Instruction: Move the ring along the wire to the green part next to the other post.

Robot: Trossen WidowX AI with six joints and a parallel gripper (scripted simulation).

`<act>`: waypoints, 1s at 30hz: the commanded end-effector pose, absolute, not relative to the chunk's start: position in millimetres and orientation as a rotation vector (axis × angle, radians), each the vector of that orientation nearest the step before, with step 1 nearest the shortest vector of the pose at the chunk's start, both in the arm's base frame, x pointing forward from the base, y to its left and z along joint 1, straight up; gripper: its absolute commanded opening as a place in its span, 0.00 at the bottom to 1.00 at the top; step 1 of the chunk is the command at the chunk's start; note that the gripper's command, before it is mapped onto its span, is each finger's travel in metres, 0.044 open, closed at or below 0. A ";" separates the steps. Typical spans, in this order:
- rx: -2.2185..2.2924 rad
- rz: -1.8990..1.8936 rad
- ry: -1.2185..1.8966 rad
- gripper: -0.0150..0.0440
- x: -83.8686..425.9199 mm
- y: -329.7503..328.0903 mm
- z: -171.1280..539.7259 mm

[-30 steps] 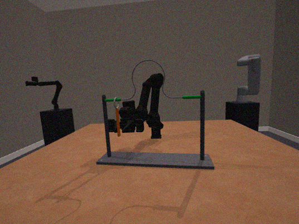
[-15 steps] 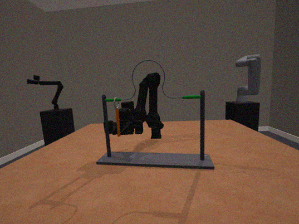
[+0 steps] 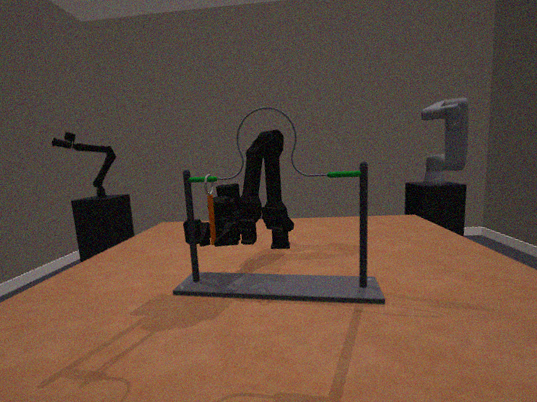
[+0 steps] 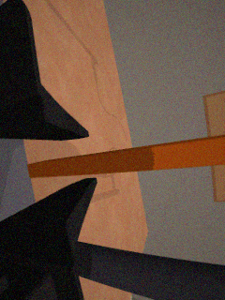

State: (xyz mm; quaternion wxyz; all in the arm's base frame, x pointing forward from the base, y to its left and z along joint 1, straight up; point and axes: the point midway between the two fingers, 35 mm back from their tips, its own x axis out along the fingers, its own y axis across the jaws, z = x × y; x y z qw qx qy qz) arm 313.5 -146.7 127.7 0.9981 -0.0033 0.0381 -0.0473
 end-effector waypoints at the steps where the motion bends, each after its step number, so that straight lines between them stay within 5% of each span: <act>1: -0.007 -0.097 0.071 0.53 315.8 -147.1 129.0; 16: -0.007 -0.097 0.071 0.53 315.8 -147.1 129.0; 27: -0.008 -0.093 0.074 0.04 315.5 -146.5 128.2; 30: -0.008 -0.093 0.074 0.00 315.5 -146.5 128.2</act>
